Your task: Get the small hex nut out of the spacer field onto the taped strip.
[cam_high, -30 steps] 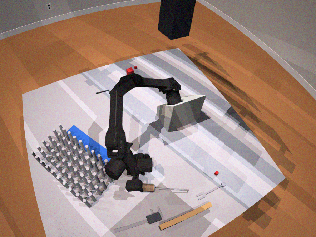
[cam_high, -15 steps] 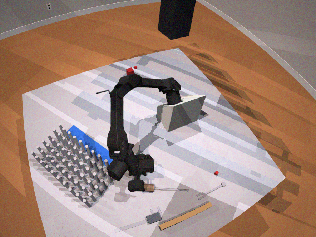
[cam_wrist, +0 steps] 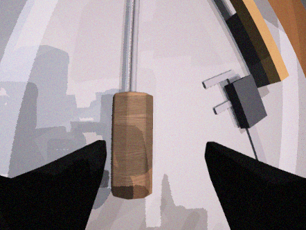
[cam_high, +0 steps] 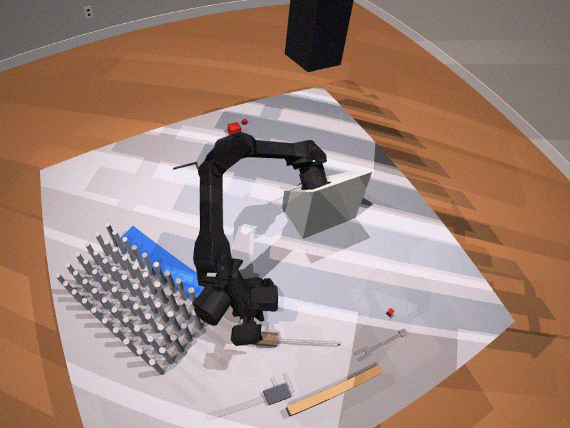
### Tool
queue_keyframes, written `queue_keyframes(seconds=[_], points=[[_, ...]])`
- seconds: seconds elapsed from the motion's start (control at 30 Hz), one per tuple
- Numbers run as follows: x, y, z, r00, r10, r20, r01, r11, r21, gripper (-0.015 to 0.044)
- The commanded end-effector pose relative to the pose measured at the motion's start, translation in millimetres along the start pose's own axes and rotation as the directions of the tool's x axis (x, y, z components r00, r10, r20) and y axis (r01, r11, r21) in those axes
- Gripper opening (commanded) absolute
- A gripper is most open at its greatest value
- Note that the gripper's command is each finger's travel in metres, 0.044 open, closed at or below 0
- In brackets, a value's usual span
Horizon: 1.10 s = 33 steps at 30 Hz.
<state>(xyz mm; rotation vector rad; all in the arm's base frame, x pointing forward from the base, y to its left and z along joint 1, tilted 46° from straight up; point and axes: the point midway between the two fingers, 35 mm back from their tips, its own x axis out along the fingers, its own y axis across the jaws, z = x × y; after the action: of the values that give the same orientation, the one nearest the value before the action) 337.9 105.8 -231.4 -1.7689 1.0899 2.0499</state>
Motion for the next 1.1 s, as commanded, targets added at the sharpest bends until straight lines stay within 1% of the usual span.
queue_keyframes(seconds=[0.0, 1.07], points=[[2, 1, -1, 1.000, 0.000, -0.001, 0.000, 1.000, -0.002, 0.0280], [48, 15, -23, 1.000, 0.004, -0.006, -0.004, 1.000, -0.003, 0.0280]])
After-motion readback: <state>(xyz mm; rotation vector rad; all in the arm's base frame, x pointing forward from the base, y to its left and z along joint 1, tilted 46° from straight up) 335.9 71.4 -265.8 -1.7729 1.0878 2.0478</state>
